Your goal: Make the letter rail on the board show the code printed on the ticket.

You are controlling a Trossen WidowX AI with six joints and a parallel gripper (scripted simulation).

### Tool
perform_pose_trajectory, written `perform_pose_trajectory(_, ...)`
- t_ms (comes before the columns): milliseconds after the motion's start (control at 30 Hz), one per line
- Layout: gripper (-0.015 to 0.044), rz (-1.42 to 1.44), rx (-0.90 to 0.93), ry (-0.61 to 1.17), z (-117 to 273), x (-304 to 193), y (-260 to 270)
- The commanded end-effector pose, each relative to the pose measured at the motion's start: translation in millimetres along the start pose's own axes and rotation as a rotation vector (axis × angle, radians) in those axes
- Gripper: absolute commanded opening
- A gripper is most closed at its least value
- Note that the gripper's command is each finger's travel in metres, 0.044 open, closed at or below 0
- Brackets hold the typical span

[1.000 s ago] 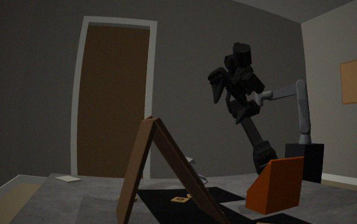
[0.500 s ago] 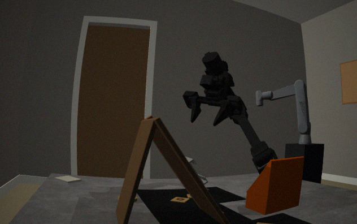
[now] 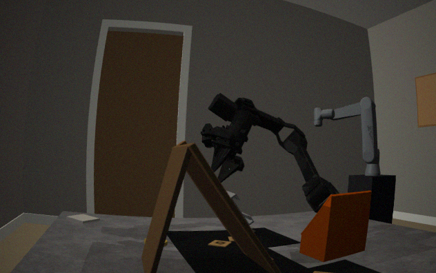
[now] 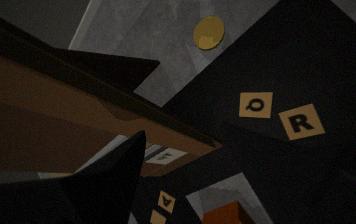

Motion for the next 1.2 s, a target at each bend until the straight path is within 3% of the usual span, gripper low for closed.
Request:
perform_pose_trajectory(0,0.0340,-0.357,-0.096,-0.016,-20.7,14.0,-28.0)
perform_pose_trajectory(433,0.0340,-1.521,-0.516,-0.278,-102.8,10.1,-126.0)
perform_pose_trajectory(967,0.0340,-1.556,-0.528,-0.294,-106.7,12.6,-130.0)
perform_pose_trajectory(1167,0.0340,-1.556,-0.528,-0.295,-130.2,9.6,-143.4)
Point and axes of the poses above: the point midway between the two fingers, 35 mm back from their tips, its own z axis back along the fingers, its own y axis across the jaws, x = y × z, the point moved 2 cm from there along z, back along the fingers, and after that the axes turned 12 degrees about -z, right-handed, at the moved point
